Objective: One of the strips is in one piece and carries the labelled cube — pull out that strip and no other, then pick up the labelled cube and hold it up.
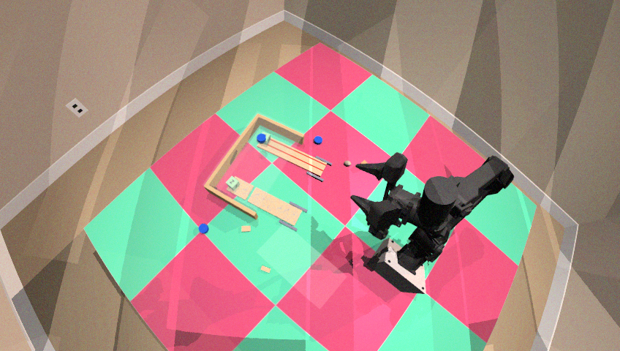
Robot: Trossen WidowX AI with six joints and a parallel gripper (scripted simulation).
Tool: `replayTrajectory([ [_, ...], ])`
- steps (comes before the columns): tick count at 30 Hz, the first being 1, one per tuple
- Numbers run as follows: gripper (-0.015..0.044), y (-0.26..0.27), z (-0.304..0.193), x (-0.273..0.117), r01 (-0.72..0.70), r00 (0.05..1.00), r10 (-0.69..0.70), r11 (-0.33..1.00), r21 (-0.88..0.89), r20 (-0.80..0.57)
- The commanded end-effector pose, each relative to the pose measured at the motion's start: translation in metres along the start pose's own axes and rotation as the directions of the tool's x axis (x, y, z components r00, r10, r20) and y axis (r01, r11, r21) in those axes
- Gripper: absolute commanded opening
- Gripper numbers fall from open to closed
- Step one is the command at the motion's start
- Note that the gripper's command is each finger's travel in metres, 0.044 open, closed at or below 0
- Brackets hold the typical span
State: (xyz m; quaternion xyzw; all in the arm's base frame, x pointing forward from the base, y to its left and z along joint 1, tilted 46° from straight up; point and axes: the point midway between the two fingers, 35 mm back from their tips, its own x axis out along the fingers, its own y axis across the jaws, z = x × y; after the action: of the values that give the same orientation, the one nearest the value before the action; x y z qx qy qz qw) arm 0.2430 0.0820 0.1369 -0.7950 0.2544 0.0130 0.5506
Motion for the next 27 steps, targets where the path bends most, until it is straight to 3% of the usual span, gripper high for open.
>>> replayTrajectory([
  [1, 0.04, 0.009, 0.012, 0.064, -0.04, 0.99, 0.119, 0.725, 0.688, -0.069],
  [5, 0.04, 0.017, 0.011, 0.094, 0.01, 0.982, 0.16, 0.469, 0.883, -0.096],
  [7, 0.04, 0.019, 0.011, 0.102, 0.027, 0.98, 0.168, 0.402, 0.915, -0.102],
  [27, 0.04, 0.019, 0.011, 0.102, 0.027, 0.98, 0.168, 0.402, 0.915, -0.102],
])
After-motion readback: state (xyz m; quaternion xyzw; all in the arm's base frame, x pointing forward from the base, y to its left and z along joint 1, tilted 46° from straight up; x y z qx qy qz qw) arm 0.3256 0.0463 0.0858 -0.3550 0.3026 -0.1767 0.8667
